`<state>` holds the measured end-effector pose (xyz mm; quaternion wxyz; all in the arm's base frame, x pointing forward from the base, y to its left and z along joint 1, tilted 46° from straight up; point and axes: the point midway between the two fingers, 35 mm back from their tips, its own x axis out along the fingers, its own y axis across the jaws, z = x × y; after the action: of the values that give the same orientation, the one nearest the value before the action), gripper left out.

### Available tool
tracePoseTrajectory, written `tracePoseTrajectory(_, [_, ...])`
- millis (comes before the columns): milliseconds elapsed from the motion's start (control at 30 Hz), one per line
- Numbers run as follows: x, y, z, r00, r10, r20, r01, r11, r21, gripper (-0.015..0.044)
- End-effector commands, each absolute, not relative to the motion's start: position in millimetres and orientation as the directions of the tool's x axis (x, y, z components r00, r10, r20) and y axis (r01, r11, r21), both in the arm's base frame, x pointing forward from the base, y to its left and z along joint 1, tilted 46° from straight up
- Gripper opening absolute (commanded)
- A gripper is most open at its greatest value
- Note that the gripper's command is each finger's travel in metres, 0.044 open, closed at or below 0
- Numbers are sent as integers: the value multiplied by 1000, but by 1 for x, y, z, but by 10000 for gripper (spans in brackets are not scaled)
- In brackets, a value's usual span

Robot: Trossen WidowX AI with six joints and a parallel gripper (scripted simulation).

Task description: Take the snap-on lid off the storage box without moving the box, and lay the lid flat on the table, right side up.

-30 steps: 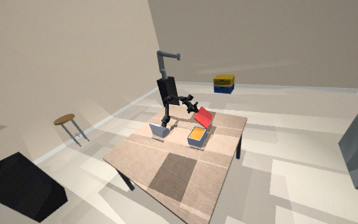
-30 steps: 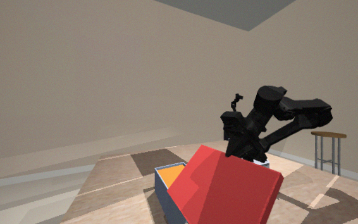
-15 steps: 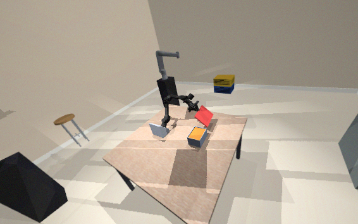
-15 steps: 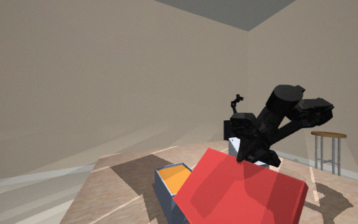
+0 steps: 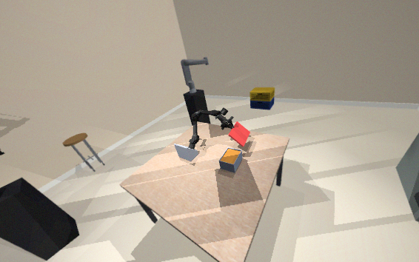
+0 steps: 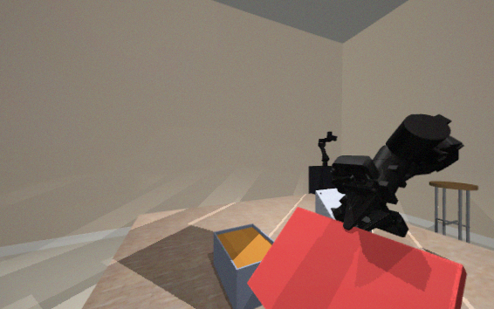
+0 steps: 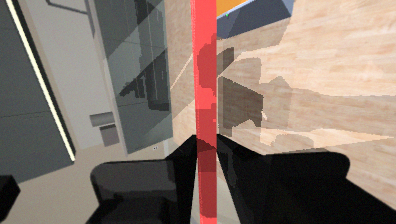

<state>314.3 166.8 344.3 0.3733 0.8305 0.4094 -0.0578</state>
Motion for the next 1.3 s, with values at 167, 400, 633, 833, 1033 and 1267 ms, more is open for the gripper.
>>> tracePoseTrajectory(167, [314, 168, 349, 674, 625, -394, 710, -401, 578, 0])
tracePoseTrajectory(400, [313, 173, 341, 674, 625, -394, 710, -401, 578, 0])
tracePoseTrajectory(633, [312, 178, 335, 674, 625, -393, 710, -402, 578, 0])
tracePoseTrajectory(833, [311, 181, 332, 674, 626, -393, 710, -402, 578, 0])
tracePoseTrajectory(1033, [311, 184, 329, 674, 626, -393, 710, -402, 578, 0])
tracePoseTrajectory(1267, [310, 188, 325, 674, 626, -392, 710, -402, 578, 0])
